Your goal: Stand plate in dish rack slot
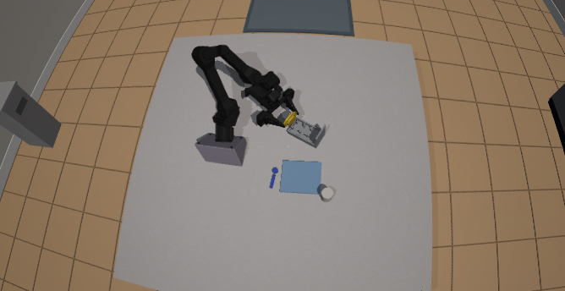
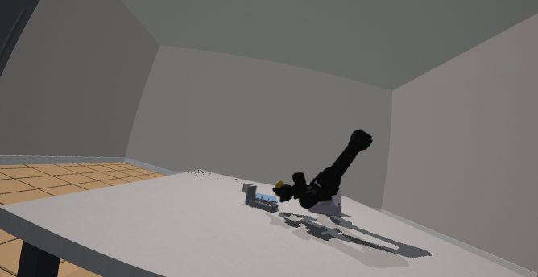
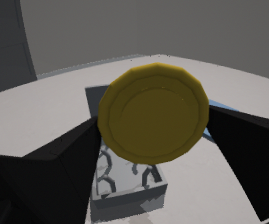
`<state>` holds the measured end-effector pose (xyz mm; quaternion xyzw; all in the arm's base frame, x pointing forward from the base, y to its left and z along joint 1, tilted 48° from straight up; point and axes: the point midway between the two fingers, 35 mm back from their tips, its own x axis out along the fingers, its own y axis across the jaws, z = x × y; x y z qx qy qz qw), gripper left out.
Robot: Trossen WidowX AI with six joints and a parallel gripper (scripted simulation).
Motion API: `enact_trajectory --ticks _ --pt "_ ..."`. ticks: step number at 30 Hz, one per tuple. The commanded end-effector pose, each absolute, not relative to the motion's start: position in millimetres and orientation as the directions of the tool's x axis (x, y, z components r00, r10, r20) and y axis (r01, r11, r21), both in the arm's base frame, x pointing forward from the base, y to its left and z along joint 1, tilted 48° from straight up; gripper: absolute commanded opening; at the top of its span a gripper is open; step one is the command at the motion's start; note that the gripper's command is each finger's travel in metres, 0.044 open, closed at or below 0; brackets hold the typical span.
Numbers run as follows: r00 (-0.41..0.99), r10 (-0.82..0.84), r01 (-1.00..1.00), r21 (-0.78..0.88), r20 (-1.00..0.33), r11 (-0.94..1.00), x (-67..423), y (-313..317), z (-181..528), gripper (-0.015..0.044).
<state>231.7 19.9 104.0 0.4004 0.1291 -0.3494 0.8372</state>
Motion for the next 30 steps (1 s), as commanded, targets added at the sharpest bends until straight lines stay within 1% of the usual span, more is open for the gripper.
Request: enact_trajectory --ticks 1,9,19,30 --pt "0.758 -0.488 0.644 0.618 -0.433 0.452 229.3 22.4 108.6 0.0000" --pt "0.819 -0.486 0.542 0.687 -0.305 0.484 222.7 29.6 119.0 0.0000" --pt "0.820 -0.486 0.540 0.688 -0.302 0.484 223.3 30.5 118.4 0.0000" --pt "0.820 -0.484 0.542 0.687 -0.305 0.485 237.7 40.6 102.6 0.0000"
